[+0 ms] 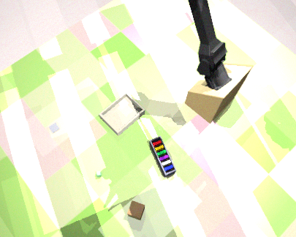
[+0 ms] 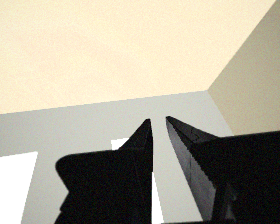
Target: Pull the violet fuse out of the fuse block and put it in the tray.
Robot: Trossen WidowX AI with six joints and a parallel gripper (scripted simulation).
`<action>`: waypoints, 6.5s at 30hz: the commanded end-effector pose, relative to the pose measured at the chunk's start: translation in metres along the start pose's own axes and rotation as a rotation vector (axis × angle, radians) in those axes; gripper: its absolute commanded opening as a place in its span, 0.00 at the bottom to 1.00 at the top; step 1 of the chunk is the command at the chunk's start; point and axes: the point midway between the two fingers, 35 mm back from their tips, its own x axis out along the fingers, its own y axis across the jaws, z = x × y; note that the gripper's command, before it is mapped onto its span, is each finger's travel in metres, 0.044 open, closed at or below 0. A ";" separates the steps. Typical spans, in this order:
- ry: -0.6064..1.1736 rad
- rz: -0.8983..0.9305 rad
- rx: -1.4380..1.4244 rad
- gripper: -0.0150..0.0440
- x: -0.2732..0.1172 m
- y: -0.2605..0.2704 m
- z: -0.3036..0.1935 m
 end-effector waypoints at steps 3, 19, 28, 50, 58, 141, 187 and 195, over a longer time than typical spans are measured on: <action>-0.070 -0.089 -0.304 0.37 0.032 -0.053 0.053; -0.344 -0.591 -1.089 0.37 0.064 -0.169 0.297; -0.483 -1.025 -1.384 0.37 0.019 -0.188 0.452; -0.431 -2.430 -1.254 0.37 -0.256 -0.134 0.672; -0.416 -2.468 -1.226 0.37 -0.270 -0.136 0.669; -0.419 -2.466 -1.223 0.25 -0.286 -0.142 0.694; -0.416 -2.467 -1.226 0.25 -0.274 -0.138 0.675; -0.416 -2.468 -1.226 0.25 -0.272 -0.138 0.672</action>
